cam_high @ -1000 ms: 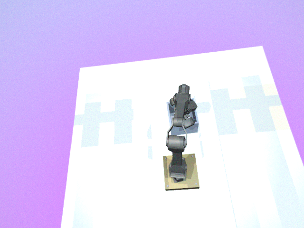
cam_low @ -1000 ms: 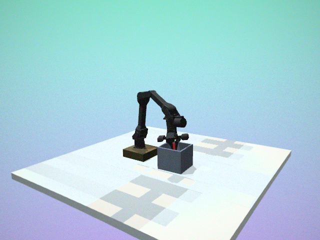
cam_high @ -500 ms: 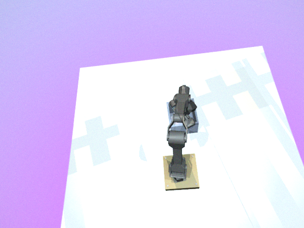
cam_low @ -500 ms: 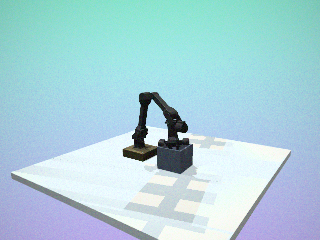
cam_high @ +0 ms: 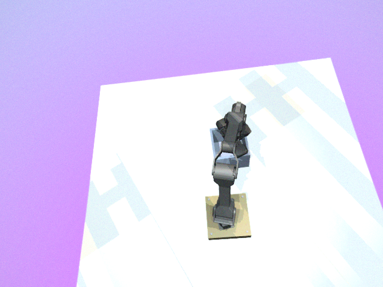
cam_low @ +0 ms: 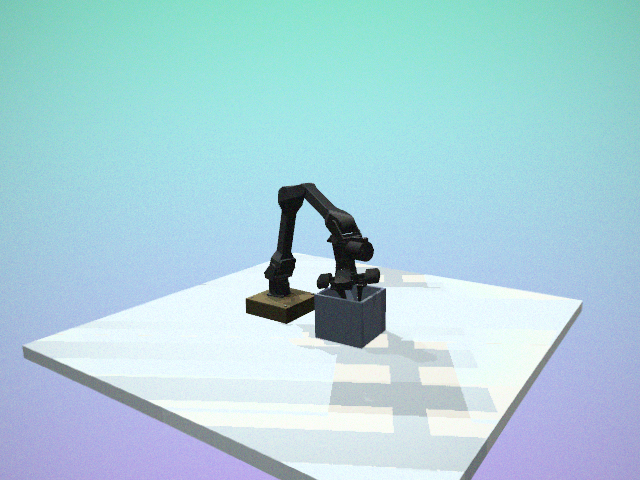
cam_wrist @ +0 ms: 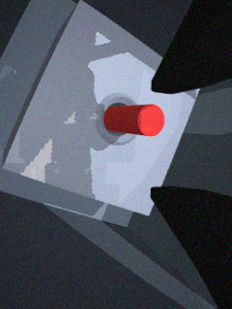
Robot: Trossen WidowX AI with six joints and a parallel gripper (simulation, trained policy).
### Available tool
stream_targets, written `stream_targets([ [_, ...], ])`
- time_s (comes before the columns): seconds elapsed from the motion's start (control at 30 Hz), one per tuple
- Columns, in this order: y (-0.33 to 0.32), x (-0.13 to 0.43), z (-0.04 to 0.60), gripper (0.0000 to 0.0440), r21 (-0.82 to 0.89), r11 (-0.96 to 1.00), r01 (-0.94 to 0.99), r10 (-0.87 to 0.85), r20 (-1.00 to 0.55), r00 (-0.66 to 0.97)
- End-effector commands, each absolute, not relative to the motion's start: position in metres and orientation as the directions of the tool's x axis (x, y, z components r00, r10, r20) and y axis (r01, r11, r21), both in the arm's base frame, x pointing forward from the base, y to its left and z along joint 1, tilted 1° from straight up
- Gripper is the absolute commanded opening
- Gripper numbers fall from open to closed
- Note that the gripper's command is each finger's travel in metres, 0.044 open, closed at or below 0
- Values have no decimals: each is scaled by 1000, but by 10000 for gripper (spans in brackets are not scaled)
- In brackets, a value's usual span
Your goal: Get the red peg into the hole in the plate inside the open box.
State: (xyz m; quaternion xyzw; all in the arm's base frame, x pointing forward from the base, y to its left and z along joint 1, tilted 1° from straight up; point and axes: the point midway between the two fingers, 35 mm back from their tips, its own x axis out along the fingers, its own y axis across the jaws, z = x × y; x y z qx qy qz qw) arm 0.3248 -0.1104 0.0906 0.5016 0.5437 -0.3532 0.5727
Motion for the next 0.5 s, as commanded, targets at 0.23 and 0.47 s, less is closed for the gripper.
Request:
stream_targets([
  [0.23, -118, 339, 129, 218, 311, 223, 924, 217, -940, 264],
  [0.47, -123, 346, 150, 240, 379, 216, 900, 252, -912, 323],
])
